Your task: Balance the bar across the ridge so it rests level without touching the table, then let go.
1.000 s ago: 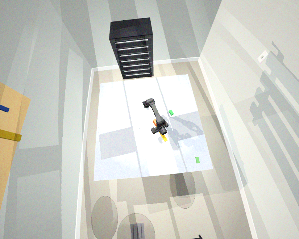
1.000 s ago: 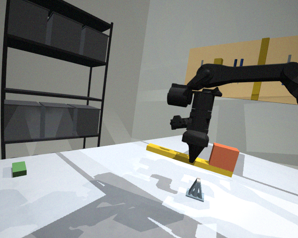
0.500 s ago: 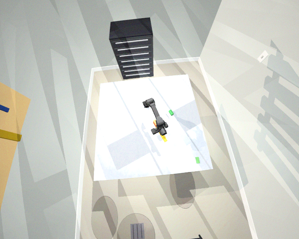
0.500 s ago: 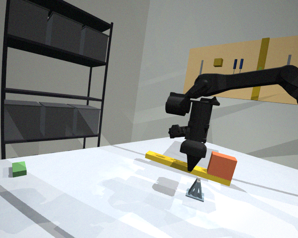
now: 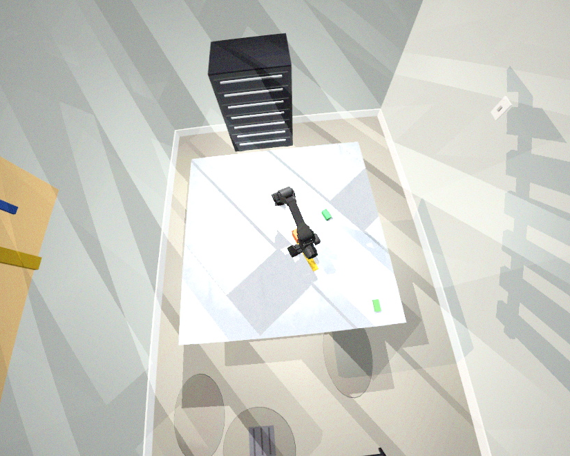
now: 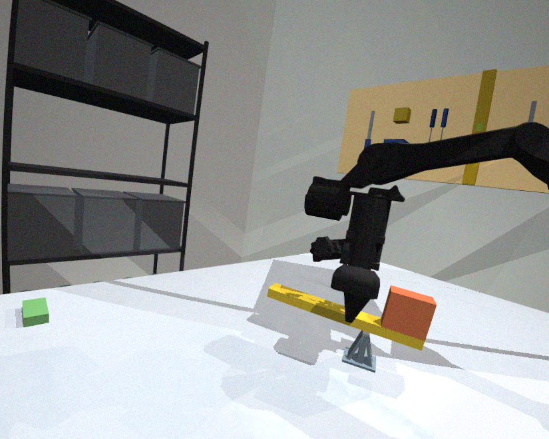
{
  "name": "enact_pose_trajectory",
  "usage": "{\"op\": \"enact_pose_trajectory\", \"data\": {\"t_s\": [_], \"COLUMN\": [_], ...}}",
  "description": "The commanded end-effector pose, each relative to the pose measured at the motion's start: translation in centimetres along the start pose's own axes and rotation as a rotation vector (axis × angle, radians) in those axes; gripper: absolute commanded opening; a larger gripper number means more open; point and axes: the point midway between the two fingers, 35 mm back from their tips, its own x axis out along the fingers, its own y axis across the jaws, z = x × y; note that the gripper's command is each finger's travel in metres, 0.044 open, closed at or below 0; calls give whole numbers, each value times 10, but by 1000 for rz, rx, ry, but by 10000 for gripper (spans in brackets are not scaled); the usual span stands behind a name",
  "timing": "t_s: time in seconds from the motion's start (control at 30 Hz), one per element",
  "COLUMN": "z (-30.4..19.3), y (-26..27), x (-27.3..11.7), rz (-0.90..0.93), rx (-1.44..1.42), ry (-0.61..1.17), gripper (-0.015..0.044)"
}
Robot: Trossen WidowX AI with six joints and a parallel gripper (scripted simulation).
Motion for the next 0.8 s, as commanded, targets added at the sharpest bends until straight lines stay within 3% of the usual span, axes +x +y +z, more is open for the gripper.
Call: {"op": "enact_pose_trajectory", "data": {"t_s": [0.0, 0.77], "z": [0, 0], "y": [-1, -1], "x": [0, 2], "rz": [-4, -4], "rx": [2, 2], "ry": [-2, -2], "gripper": [0, 0]}}
